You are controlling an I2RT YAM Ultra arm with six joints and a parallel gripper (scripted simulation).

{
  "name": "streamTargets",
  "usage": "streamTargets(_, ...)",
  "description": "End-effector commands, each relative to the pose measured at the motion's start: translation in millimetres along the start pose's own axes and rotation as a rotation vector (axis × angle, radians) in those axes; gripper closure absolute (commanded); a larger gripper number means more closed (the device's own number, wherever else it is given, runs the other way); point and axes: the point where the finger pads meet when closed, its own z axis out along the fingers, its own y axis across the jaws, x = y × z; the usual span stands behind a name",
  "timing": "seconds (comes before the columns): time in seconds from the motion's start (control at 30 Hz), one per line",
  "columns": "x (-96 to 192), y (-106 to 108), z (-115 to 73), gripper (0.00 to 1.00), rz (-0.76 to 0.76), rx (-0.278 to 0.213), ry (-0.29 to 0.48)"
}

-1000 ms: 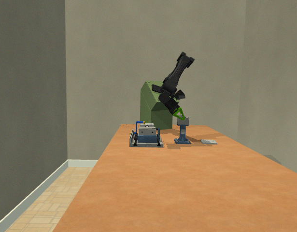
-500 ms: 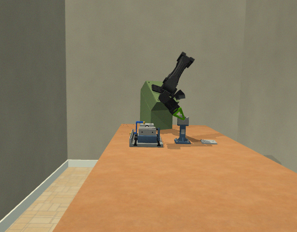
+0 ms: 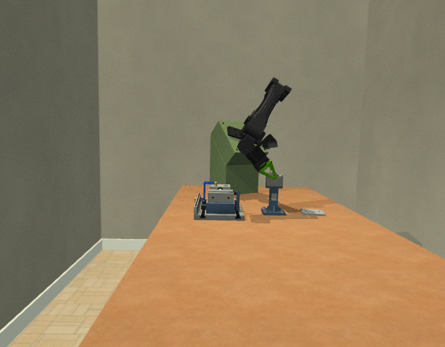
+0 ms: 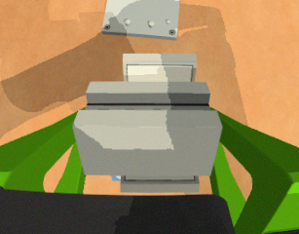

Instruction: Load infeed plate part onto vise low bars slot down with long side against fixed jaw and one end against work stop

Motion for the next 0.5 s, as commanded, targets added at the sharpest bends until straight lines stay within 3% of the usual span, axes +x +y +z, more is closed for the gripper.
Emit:
streamTargets(0.0, -12.9, -11.6, -13.0, 1.0, -0.036, 0.026, -0.012)
streamTargets(0.23, -10.3, 0.0, -13.6, 1.0, -0.005, 0.019, -0.013)
streamTargets(0.47, -17.3, -11.7, -17.0, 1.0, -0.042, 0.028, -0.012)
